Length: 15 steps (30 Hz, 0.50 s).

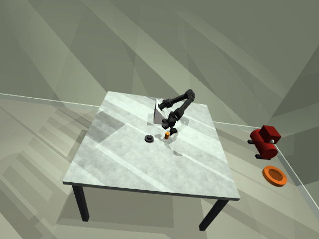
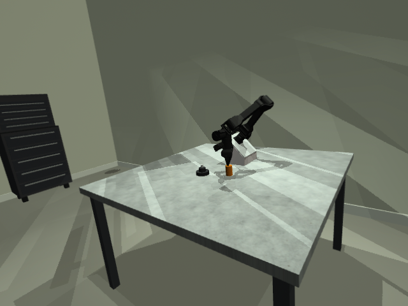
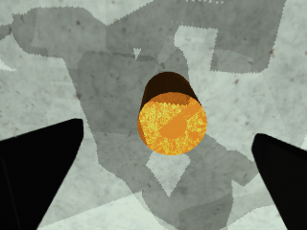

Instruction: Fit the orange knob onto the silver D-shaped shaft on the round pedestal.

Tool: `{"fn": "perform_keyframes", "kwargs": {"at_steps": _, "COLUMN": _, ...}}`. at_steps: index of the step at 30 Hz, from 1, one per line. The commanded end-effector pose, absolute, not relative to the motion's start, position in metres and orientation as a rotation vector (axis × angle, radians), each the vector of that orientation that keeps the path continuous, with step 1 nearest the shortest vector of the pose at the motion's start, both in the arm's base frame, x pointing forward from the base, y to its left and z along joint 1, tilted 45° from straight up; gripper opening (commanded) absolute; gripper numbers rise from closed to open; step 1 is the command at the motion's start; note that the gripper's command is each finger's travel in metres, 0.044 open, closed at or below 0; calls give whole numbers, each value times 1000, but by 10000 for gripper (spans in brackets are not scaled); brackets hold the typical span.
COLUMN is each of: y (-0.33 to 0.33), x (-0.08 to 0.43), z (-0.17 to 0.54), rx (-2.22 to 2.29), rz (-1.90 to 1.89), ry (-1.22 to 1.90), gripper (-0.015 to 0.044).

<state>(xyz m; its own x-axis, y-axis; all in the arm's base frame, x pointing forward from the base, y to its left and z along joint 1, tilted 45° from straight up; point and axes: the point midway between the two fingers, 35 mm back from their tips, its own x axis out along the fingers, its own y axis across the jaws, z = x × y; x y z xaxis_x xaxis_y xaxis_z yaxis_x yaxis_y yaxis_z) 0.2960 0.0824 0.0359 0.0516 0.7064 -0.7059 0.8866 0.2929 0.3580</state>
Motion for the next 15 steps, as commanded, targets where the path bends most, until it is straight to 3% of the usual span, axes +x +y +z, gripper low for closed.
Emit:
{"fn": "perform_keyframes", "kwargs": {"at_steps": 1, "y": 87, "x": 295, "z": 31, "rx": 1464, "rz": -264, "ry": 1706, "gripper": 440}}
{"fn": "perform_keyframes", "kwargs": {"at_steps": 15, "y": 103, "x": 297, "z": 14, "rx": 1464, "rz": -265, "ry": 1706, "gripper": 440}}
